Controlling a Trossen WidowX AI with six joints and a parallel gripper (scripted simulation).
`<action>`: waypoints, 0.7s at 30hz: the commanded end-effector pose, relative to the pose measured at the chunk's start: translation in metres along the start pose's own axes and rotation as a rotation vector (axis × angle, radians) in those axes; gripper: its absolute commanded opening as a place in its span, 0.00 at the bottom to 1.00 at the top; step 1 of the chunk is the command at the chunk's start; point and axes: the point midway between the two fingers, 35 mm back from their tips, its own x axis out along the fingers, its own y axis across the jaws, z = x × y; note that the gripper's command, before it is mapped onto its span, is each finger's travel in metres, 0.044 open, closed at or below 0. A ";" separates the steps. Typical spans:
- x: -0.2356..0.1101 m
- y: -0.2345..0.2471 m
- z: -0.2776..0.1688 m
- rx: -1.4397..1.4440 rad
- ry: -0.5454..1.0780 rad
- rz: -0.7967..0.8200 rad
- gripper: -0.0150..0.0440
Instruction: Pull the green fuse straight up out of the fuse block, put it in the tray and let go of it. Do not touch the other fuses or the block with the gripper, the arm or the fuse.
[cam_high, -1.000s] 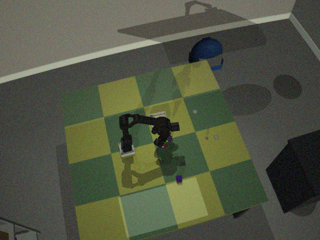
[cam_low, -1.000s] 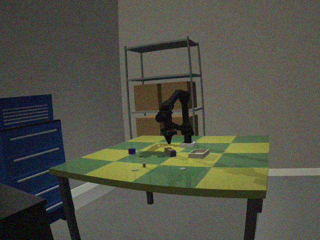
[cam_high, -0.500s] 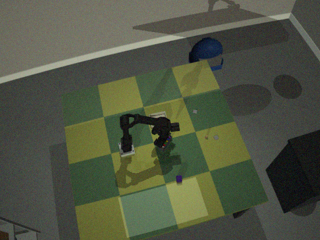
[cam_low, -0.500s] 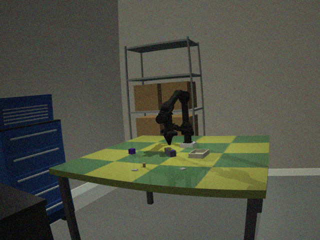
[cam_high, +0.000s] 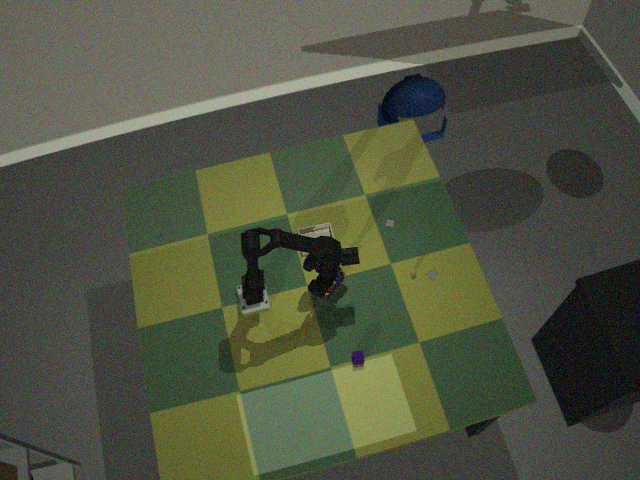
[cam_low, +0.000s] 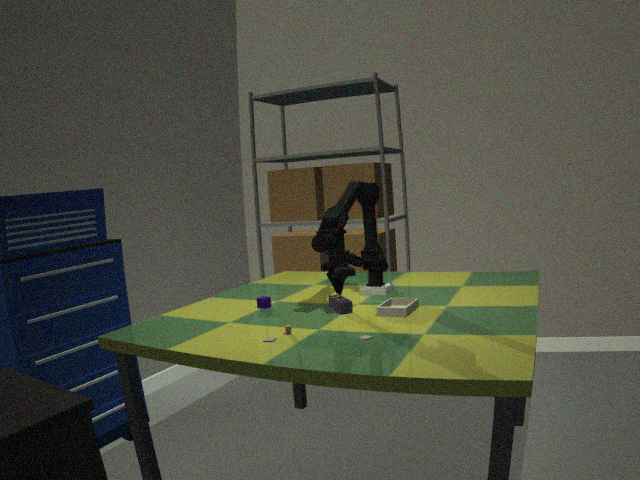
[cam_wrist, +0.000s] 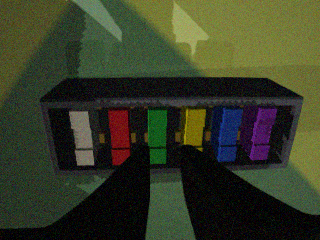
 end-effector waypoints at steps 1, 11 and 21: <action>0.006 0.001 0.000 -0.003 -0.002 0.007 0.36; 0.011 0.002 0.000 -0.003 -0.002 0.007 0.36; 0.012 0.002 0.000 -0.003 -0.002 0.007 0.36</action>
